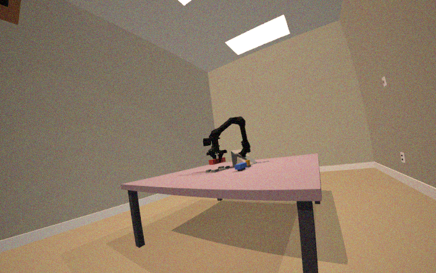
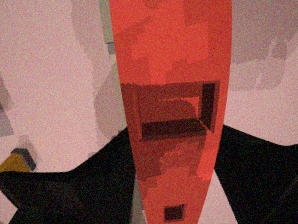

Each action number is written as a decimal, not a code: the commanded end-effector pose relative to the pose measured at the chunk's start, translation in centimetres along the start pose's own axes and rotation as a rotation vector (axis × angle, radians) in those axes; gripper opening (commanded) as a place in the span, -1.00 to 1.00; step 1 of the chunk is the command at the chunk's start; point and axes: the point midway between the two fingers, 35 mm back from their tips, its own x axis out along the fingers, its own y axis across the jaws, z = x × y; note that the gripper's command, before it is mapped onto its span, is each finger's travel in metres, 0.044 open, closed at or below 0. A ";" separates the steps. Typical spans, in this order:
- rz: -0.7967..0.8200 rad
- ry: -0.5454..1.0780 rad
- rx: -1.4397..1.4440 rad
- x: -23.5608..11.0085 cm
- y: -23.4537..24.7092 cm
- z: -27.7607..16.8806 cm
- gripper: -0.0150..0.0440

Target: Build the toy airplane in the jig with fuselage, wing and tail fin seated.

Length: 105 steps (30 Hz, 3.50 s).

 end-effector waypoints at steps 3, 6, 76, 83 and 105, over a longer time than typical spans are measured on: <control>-0.008 -0.005 -0.007 -0.1 -0.3 0.1 0.18; -0.008 -0.005 -0.007 -0.1 -0.3 0.1 0.18; -0.008 0.003 -0.013 3.8 -0.4 0.1 0.78; -0.008 0.003 -0.013 3.8 -0.4 0.1 1.00; -0.010 -0.004 -0.080 -6.5 -0.7 0.4 1.00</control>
